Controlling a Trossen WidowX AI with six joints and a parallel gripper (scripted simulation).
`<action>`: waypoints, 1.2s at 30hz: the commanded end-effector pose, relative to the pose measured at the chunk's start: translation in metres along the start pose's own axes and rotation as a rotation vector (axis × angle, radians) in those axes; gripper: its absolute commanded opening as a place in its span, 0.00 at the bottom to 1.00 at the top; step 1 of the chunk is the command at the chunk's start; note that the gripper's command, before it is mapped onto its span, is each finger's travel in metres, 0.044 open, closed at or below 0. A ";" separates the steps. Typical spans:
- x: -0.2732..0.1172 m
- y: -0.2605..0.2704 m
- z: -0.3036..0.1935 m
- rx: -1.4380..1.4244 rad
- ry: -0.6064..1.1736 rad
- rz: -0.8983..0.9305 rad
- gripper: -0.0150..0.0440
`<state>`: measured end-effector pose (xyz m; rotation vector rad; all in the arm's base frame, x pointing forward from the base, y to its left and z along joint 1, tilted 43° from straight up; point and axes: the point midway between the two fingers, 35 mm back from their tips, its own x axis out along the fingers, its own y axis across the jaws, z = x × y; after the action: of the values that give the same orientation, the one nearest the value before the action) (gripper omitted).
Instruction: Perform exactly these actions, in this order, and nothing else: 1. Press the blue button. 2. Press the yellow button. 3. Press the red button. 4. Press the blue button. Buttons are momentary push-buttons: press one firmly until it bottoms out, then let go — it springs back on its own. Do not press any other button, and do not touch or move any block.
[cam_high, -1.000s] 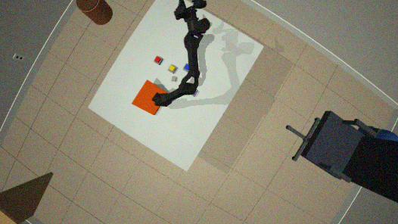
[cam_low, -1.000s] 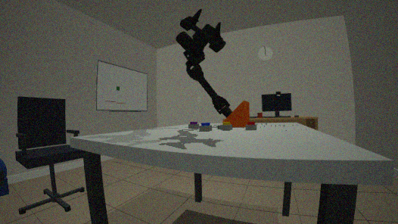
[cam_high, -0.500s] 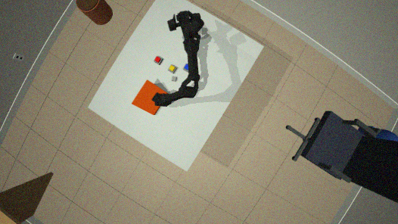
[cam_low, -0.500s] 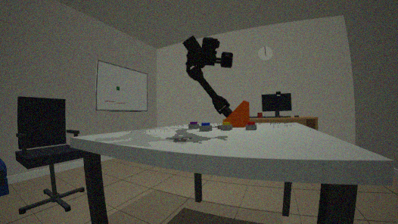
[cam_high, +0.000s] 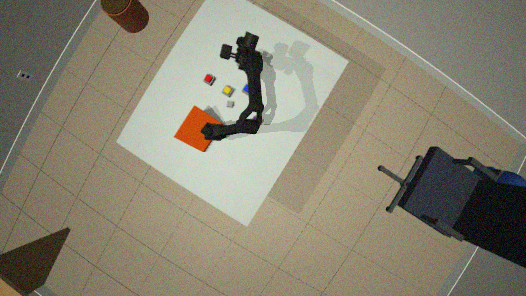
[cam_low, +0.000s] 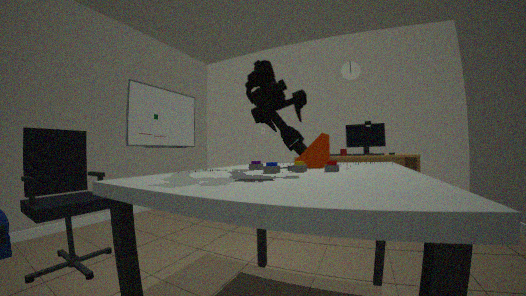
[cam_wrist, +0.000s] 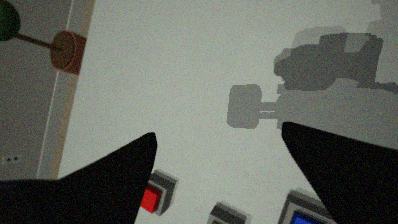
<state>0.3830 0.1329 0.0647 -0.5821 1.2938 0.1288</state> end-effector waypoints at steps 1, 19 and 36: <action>-0.019 -0.032 -0.073 0.208 0.263 -0.247 0.93; -0.038 -0.054 -0.107 0.291 0.359 -0.420 0.89; 0.012 -0.074 -0.131 0.291 0.359 -0.423 0.29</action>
<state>0.3042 0.0069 0.0599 -0.6215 1.4677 -0.5273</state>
